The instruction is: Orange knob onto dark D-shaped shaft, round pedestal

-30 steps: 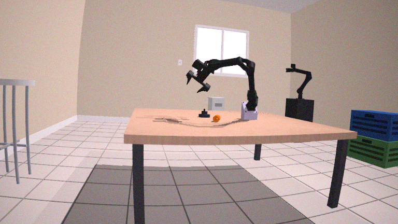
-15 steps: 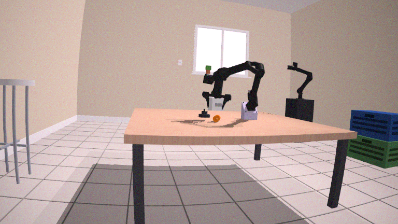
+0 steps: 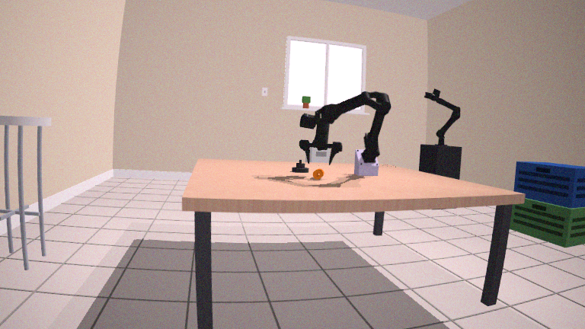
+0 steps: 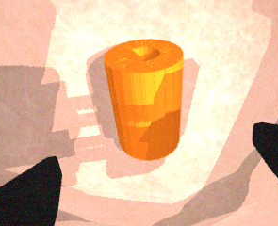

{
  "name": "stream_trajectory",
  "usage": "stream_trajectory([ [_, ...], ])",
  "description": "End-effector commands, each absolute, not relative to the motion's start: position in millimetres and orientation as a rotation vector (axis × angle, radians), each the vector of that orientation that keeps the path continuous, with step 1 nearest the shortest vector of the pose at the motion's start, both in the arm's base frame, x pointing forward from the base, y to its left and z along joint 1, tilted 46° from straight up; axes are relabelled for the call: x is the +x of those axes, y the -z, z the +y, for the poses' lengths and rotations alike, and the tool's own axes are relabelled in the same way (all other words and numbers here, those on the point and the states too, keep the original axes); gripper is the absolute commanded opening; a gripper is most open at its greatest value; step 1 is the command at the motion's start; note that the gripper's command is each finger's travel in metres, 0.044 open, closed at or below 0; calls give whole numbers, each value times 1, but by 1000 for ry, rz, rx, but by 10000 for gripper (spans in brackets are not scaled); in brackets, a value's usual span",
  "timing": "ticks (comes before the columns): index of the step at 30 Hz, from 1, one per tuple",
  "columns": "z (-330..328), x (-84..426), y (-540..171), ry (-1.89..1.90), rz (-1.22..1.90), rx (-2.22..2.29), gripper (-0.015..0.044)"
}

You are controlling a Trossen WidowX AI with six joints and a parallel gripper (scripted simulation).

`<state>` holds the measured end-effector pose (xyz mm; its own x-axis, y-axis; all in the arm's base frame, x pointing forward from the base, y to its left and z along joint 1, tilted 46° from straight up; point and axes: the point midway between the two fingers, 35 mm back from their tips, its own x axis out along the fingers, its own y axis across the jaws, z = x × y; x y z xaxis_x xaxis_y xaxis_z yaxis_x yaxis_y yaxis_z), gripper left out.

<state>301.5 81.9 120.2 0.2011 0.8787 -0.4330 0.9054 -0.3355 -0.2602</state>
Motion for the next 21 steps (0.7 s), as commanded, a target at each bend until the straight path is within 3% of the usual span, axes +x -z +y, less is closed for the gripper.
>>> stream_trajectory([
  [1, 86, 301, -116, 807, 1784, 2403, 440],
  [21, 108, 303, -93, 808, 1783, 2402, 440],
])
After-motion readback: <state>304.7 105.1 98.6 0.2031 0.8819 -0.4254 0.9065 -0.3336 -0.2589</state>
